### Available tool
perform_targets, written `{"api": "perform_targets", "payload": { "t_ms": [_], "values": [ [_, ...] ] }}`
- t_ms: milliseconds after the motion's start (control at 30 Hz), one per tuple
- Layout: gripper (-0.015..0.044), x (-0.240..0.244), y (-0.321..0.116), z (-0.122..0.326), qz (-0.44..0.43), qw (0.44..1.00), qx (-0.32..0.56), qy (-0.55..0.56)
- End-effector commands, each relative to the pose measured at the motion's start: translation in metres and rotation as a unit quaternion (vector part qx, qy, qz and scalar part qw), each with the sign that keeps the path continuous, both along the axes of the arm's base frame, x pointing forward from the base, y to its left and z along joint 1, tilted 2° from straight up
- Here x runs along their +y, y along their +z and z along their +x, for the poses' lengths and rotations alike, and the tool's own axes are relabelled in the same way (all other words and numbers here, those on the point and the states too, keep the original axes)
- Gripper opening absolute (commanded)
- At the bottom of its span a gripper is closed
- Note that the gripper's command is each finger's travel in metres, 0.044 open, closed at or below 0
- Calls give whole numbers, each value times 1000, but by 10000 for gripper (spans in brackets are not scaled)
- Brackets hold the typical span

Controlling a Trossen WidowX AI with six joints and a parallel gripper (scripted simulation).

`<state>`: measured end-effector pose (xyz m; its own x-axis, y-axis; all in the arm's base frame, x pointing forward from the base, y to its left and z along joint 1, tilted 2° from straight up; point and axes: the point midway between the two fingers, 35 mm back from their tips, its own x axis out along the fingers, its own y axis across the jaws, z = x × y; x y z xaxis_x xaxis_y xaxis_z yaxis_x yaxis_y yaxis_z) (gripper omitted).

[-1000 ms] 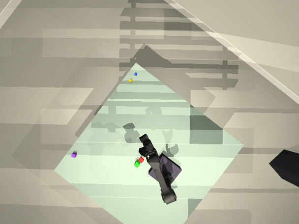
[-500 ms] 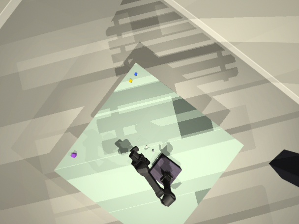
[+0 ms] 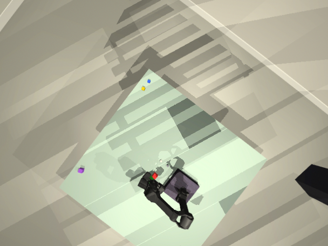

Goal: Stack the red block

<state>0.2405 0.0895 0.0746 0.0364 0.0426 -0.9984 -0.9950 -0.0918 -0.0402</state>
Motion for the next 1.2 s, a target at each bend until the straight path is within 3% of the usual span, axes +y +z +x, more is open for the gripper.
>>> {"api": "perform_targets", "payload": {
  "t_ms": [0, 300, 1167],
  "values": [
    [440, 2, 0, 0, -2, 1000, -3, -1],
    [440, 1, -49, 1, -2, 1000, -3, -1],
    [440, 4, -82, 3, -2, 1000, -3, -1]
  ]
}}
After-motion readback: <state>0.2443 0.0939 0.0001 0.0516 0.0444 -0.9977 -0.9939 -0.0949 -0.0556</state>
